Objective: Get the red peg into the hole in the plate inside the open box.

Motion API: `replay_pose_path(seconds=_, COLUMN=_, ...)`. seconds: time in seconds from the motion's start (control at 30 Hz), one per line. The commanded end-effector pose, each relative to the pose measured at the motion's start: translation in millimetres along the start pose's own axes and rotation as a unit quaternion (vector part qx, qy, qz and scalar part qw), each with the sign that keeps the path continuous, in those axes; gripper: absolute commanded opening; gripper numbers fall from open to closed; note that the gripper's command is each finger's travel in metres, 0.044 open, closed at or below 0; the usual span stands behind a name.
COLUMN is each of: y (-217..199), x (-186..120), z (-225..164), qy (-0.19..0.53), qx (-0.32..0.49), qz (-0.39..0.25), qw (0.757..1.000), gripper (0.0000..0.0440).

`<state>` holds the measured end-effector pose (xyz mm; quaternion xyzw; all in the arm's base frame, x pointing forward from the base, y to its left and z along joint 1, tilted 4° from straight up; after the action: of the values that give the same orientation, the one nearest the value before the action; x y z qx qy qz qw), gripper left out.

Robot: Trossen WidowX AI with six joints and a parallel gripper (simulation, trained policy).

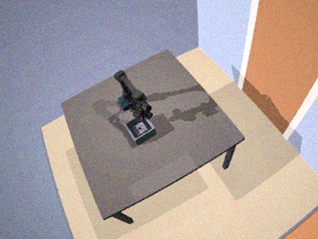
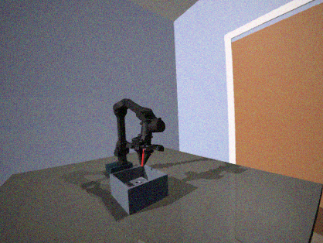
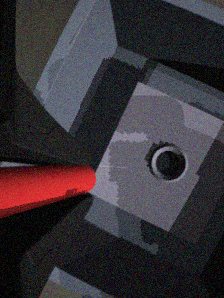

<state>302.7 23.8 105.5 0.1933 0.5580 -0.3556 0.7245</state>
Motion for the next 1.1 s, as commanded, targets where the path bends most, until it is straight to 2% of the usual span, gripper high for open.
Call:
replay_pose_path(seconds=0.0, y=-1.3, x=8.4, z=13.0, qy=-0.001, qx=0.000, qz=0.000, qw=1.000, gripper=0.0000)
replay_pose_path(seconds=0.3, y=-4.6, x=35.6, z=36.6, qy=0.017, qx=-0.021, qz=0.010, qw=1.000, gripper=0.0000)
replay_pose_path(seconds=0.53, y=-4.8, x=59.0, z=38.0, qy=0.040, qx=-0.052, qz=0.020, qw=0.998, gripper=0.0006)
replay_pose_path(seconds=0.6, y=-4.6, x=65.4, z=36.4, qy=0.048, qx=-0.061, qz=0.022, qw=0.997, gripper=0.0038)
replay_pose_path(seconds=0.73, y=-4.1, x=75.9, z=36.4, qy=0.062, qx=-0.070, qz=0.026, qw=0.995, gripper=0.0132)
replay_pose_path(seconds=0.87, y=-2.2, x=76.8, z=46.8, qy=0.062, qx=-0.081, qz=0.032, qw=0.994, gripper=0.0145)
replay_pose_path(seconds=1.07, y=9.1, x=71.5, z=62.1, qy=0.075, qx=-0.077, qz=0.048, qw=0.993, gripper=0.0294)
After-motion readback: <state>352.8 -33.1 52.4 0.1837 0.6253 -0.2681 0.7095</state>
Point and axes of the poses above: the point midway between the two fingers, 35 mm back from their tips, its own x axis out along the fingers, its own y axis across the jaws, z = x × y, the point moved 1 cm from there along -x, back along the fingers, and after that the axes turned 9 degrees about -x, right-handed, at the moved point
